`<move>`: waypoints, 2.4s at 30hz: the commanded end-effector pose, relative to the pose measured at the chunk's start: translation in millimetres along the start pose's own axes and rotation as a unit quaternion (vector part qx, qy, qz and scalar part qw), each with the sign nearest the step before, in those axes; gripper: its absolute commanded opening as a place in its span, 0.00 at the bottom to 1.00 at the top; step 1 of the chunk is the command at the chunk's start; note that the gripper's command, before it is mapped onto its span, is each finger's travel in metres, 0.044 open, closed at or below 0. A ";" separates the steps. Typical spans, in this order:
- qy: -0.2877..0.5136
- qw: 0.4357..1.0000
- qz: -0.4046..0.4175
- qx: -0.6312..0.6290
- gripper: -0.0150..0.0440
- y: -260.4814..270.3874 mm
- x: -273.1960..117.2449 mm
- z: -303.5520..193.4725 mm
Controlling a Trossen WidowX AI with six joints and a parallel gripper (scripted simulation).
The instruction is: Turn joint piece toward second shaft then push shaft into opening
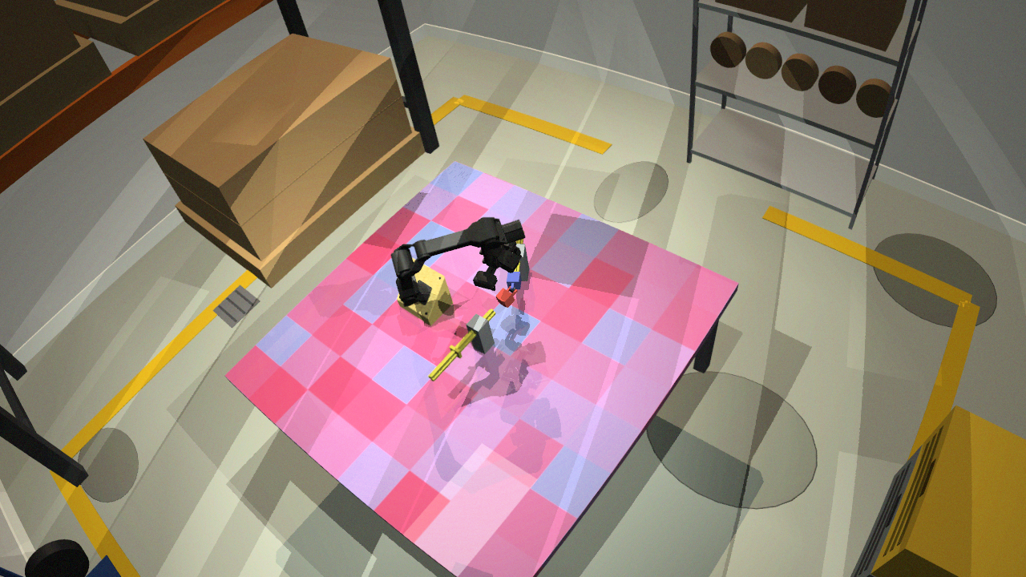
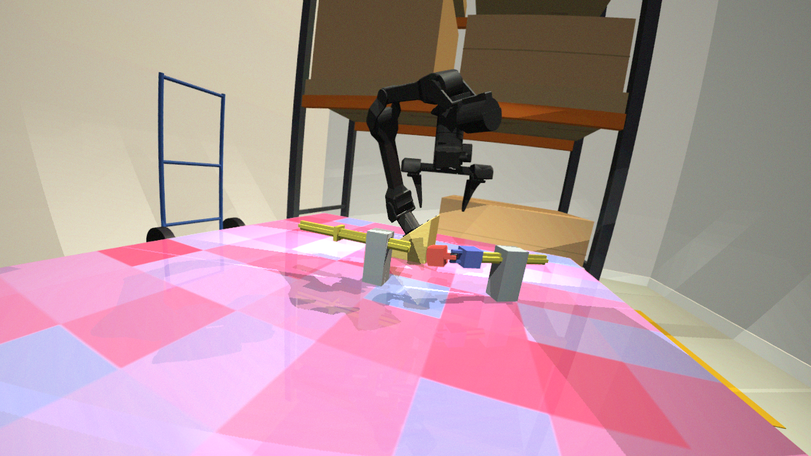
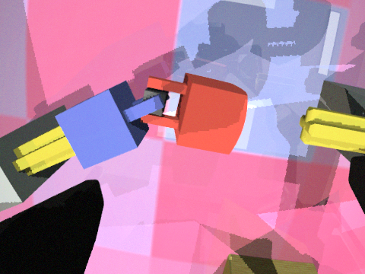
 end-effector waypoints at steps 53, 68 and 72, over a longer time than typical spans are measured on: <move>-0.002 0.825 0.001 0.565 1.00 -74.4 24.1 -12.2; 0.007 0.670 0.012 0.742 1.00 -78.9 30.0 -12.6; 0.010 0.622 0.014 0.783 1.00 -80.1 31.6 -12.8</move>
Point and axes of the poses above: the point midway between the two fingers, 35 mm back from their tips, its own x axis out along the fingers, its own y axis across the jaws, z = x × y, the point moved 10 cm from there along -x, back along the fingers, and after that the axes turned 13 degrees about x, right-handed, at the moved point
